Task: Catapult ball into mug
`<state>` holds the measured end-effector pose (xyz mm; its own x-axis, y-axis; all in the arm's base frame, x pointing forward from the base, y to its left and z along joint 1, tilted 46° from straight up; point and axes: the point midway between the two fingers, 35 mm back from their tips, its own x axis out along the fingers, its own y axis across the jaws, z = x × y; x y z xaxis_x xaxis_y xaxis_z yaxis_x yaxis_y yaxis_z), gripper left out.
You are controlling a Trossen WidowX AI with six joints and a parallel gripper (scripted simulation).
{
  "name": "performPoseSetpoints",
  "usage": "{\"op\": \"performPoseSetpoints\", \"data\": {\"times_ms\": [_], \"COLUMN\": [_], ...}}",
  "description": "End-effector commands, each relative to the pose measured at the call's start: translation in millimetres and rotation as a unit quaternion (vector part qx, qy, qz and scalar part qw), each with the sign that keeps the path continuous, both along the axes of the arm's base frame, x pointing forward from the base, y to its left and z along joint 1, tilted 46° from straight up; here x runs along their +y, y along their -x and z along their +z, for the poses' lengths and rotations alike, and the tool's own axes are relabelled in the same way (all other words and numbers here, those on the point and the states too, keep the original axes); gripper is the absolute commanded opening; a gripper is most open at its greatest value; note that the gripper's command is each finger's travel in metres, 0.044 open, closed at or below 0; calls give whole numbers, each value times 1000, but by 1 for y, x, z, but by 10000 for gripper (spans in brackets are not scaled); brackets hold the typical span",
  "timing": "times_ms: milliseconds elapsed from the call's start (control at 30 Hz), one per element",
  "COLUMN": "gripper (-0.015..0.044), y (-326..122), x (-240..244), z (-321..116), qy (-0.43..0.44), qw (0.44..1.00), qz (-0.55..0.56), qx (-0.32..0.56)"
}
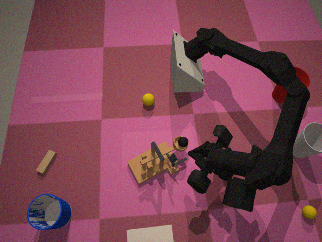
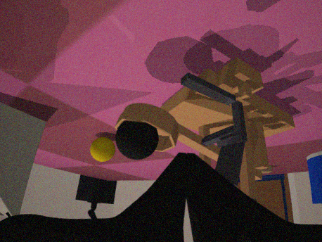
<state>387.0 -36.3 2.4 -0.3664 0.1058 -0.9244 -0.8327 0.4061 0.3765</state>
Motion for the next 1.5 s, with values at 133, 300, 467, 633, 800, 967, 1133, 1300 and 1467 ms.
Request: {"op": "performPoseSetpoints", "data": {"times_ms": [133,300,467,633,800,967,1133,1300,1467], "gripper": [0,0,0,0,0,0,0,0,0], "y": [0,-1,-1,-1,-1,-1,0,0,-7], "x": [10,16,22,28,33,39,54,54,47], "z": [-10,-16,-21,-27,-33,-38,-52,-52,-42], "qy": [-1,-2,-2,-2,-2,-2,-3,-3,19], "qw": [1000,1000,1000,1000,1000,1000,1000,1000,998], "qz": [-3,-3,-3,-3,-3,-3,-3,-3,-58], "qx": [1,1,1,1,0,0,0,0,-2]}}
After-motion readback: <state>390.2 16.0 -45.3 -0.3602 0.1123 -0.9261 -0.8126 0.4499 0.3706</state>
